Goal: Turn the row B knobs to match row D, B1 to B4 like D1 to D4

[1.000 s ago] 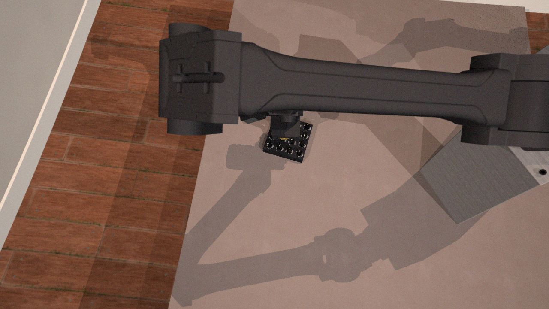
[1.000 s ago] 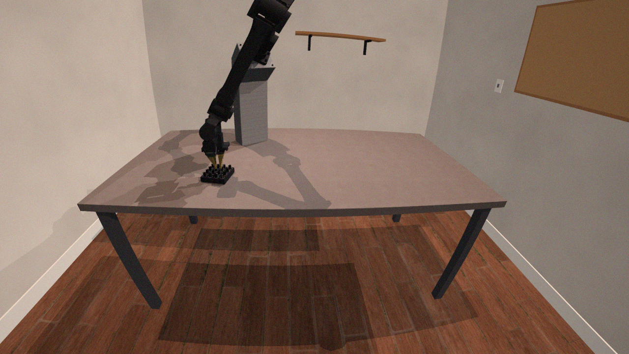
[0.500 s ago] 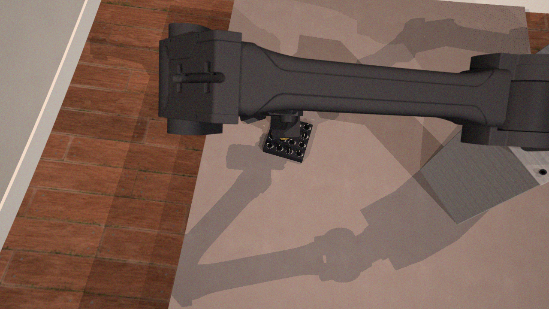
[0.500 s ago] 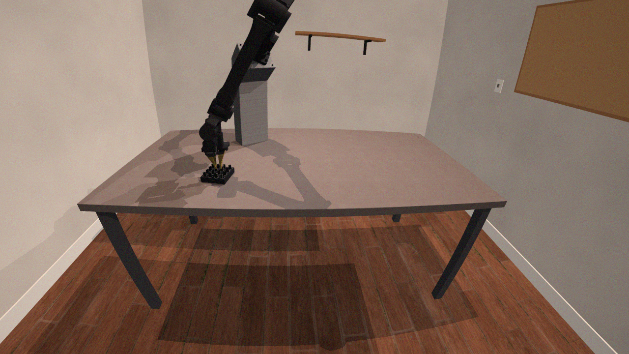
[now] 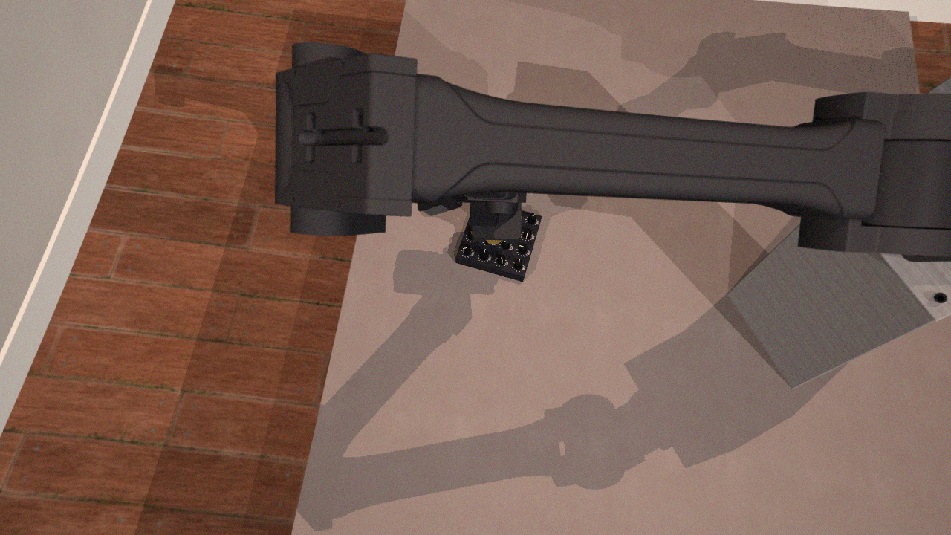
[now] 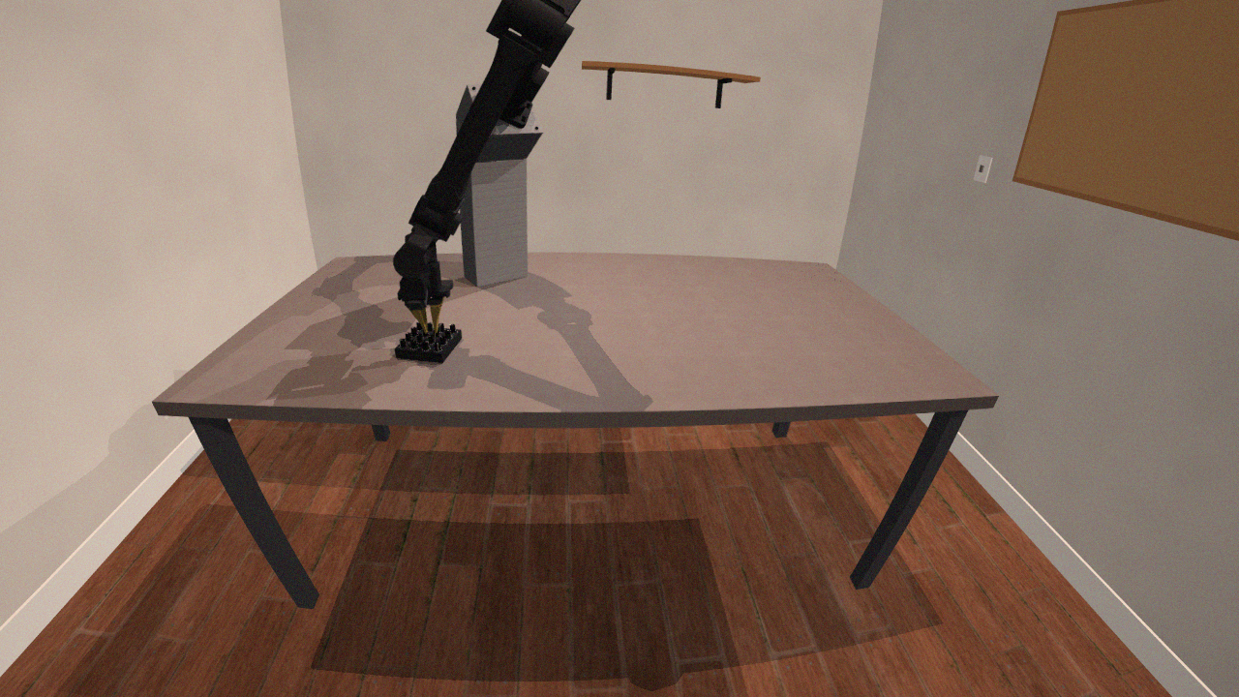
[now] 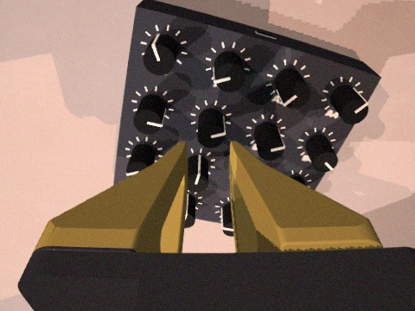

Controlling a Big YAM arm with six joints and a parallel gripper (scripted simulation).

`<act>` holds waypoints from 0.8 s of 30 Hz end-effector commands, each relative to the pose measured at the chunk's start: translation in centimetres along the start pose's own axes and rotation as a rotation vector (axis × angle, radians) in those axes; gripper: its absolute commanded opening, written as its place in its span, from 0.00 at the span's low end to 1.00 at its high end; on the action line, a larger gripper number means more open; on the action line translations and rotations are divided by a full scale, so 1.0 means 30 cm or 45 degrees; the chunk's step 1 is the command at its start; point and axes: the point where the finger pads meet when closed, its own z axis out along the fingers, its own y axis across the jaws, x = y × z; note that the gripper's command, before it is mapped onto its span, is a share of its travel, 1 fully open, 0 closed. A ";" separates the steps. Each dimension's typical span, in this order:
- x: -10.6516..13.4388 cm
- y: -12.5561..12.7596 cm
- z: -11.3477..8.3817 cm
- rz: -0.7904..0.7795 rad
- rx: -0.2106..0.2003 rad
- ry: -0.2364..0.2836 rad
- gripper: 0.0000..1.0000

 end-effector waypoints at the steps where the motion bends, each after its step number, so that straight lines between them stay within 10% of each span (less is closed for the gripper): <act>1: 0.002 0.010 0.029 0.002 -0.006 -0.002 0.18; 24: 0.004 -0.001 0.052 0.006 -0.001 -0.003 0.18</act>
